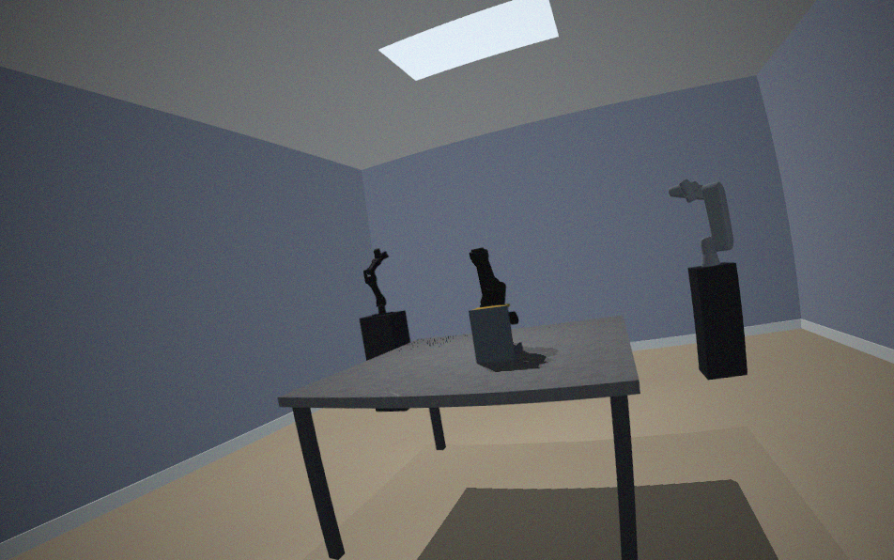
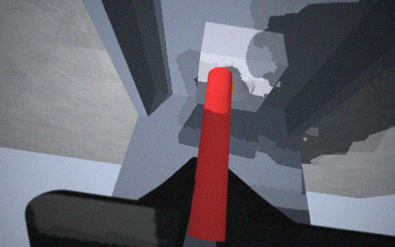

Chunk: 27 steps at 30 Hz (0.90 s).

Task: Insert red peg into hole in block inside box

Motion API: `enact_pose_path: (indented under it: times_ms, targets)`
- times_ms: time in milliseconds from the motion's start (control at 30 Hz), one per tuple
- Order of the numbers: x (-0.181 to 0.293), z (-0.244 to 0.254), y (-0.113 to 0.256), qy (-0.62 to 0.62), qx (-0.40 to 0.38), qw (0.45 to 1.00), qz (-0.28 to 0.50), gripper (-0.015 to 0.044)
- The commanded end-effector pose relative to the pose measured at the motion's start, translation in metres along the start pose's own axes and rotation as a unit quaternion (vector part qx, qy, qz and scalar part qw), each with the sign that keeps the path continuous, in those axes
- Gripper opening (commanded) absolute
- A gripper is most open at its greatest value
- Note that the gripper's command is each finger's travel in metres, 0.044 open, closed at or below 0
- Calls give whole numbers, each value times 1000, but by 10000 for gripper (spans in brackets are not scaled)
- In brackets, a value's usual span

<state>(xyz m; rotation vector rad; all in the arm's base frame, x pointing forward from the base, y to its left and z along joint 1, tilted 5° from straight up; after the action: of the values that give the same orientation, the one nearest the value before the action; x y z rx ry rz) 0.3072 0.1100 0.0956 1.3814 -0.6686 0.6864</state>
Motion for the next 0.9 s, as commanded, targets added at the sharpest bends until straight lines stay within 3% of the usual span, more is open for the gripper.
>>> enact_pose_path:
  times_ms: [0, 867]
  targets:
    - [4, -1, 0, 0, 3, 1000, 4, 0]
    - [7, -3, -3, 0, 3, 1000, 4, 0]
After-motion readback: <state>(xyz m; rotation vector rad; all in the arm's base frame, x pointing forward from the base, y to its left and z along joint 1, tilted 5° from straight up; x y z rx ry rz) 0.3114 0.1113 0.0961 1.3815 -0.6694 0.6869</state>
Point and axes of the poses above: the point midway between the two fingers, 35 mm back from their tips, its own y axis back along the fingers, its own z axis across the jaws, x = y × z, the point moved 5 cm from there along y, back along the fingers, and after that the axes turned 5 degrees about y, right-handed, at the moved point
